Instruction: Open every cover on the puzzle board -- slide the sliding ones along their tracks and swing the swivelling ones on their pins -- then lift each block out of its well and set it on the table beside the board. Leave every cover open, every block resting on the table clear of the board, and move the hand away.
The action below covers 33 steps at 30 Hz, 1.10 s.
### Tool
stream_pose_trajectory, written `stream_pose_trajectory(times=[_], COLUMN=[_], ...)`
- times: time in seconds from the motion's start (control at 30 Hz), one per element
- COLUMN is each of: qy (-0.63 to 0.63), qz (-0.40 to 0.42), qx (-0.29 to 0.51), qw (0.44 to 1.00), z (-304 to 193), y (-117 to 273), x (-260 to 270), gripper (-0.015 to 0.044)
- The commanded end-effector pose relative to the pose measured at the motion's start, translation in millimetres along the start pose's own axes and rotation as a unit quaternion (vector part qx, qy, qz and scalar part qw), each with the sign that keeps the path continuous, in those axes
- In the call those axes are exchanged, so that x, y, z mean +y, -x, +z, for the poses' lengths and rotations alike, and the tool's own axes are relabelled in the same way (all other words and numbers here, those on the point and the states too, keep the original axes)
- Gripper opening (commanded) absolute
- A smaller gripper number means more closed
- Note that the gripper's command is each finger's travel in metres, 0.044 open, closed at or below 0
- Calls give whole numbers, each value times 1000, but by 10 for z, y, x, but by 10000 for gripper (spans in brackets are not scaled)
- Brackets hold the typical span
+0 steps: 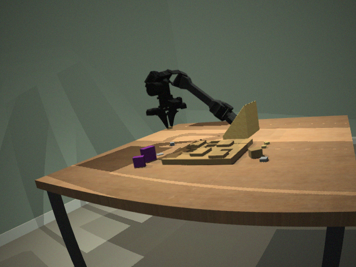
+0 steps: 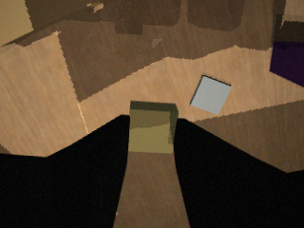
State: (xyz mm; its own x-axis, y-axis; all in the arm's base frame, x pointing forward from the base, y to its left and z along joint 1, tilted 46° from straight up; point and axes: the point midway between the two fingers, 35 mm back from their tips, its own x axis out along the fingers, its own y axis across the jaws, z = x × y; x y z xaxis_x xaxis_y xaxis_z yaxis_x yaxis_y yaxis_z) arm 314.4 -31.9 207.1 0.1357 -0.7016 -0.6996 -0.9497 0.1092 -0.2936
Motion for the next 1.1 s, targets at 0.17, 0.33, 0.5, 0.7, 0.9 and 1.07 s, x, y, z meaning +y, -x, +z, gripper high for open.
stream_pose_trajectory(times=[0.17, 0.33, 0.5, 0.7, 0.9, 1.07], qy=[2, 1, 1, 1, 1, 1], qz=[2, 2, 2, 2, 2, 2], qx=[5, 4, 4, 3, 3, 3], qw=[1000, 1000, 1000, 1000, 1000, 1000], z=[-140, -132, -125, -120, -117, -116], y=[-41, -122, -204, -301, -399, -480], x=[50, 40, 31, 22, 16, 13], gripper=[80, 80, 80, 80, 80, 80])
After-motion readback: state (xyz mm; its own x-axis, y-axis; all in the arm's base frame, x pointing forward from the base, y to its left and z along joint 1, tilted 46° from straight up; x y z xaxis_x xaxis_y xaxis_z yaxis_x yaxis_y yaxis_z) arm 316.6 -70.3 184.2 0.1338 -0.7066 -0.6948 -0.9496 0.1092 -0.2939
